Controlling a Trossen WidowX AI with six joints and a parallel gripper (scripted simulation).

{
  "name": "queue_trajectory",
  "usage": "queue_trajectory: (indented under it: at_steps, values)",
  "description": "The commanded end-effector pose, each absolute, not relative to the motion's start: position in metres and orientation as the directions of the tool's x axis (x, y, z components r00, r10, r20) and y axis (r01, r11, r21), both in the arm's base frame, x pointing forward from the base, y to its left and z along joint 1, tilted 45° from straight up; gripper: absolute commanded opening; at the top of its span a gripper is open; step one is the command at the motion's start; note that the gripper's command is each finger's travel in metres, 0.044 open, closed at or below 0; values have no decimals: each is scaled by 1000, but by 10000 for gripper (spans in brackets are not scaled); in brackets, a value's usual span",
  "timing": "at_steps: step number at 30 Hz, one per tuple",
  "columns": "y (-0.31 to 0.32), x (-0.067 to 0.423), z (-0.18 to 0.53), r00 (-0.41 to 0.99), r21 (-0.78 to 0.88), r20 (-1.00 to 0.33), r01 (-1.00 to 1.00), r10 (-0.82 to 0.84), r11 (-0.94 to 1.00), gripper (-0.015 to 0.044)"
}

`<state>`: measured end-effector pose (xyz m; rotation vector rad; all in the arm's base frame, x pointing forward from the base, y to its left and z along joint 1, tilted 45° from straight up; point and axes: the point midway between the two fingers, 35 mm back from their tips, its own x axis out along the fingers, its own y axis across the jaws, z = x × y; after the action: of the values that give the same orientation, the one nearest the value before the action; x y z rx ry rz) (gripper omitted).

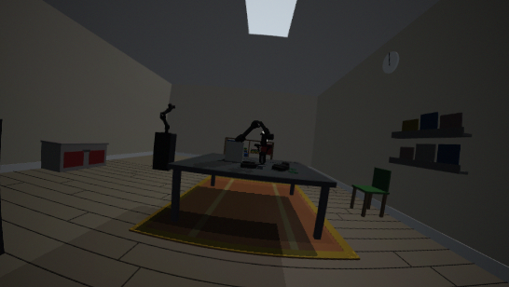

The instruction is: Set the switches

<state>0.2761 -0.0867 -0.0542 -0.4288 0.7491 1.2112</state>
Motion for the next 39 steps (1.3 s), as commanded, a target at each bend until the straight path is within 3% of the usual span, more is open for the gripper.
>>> queue_trajectory:
  at_steps: [1, 39]
  values:
    - [-85, 275, -59, 149, 96, -714, -947, 684, 306, 338]
    - [-90, 270, -88, 149, 95, -714, -947, 684, 306, 338]
